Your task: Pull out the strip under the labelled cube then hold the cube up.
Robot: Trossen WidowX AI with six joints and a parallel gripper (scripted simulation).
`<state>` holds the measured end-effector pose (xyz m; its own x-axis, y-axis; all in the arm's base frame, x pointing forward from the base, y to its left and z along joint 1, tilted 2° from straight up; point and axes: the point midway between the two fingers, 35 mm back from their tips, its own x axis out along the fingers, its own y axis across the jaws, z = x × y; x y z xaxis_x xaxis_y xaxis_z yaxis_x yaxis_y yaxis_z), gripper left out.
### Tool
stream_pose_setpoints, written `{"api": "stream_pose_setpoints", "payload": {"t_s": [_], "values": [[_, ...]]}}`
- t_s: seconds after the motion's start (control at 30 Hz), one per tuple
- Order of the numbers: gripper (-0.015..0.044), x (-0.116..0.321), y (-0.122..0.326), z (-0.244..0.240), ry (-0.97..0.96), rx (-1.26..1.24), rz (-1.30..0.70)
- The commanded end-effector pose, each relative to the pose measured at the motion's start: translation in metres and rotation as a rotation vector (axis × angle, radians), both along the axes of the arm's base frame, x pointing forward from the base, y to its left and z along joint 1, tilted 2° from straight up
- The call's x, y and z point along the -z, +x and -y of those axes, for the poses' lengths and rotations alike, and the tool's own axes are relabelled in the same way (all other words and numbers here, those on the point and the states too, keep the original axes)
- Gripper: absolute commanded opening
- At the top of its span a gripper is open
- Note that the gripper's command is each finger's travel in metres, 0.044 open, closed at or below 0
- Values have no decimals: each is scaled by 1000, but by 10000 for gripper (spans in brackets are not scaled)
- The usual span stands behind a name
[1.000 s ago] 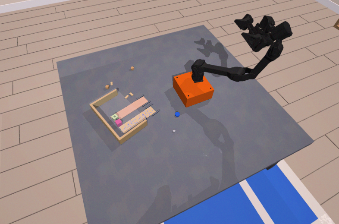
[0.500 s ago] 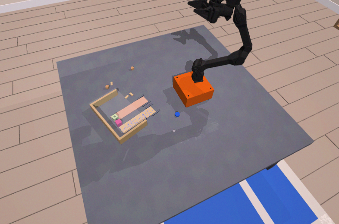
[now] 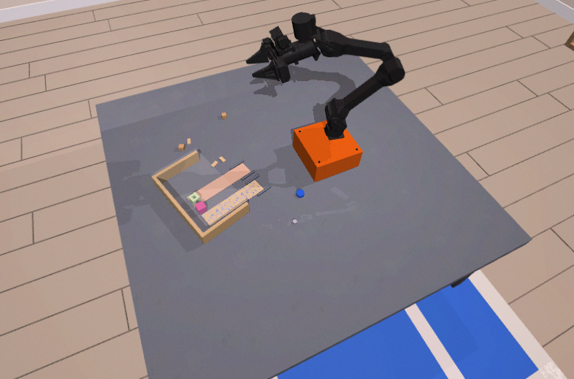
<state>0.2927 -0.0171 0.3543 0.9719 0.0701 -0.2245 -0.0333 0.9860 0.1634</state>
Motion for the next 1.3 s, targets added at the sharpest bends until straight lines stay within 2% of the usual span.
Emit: {"api": "stream_pose_setpoints", "payload": {"t_s": [0.0, 0.13, 0.3, 0.53, 0.63, 1.03, 1.27], "values": [[400, 64, 26, -15, -33, -40, -109], [400, 134, 37, -35, -81, -86, -221], [400, 218, 29, -60, -160, -147, -354], [400, 229, 26, -64, -173, -156, -371], [321, 235, 33, -63, -201, -169, -437], [6, 297, 77, -57, -388, -340, -982], [0, 335, 88, -50, -442, -471, -1253]]}}
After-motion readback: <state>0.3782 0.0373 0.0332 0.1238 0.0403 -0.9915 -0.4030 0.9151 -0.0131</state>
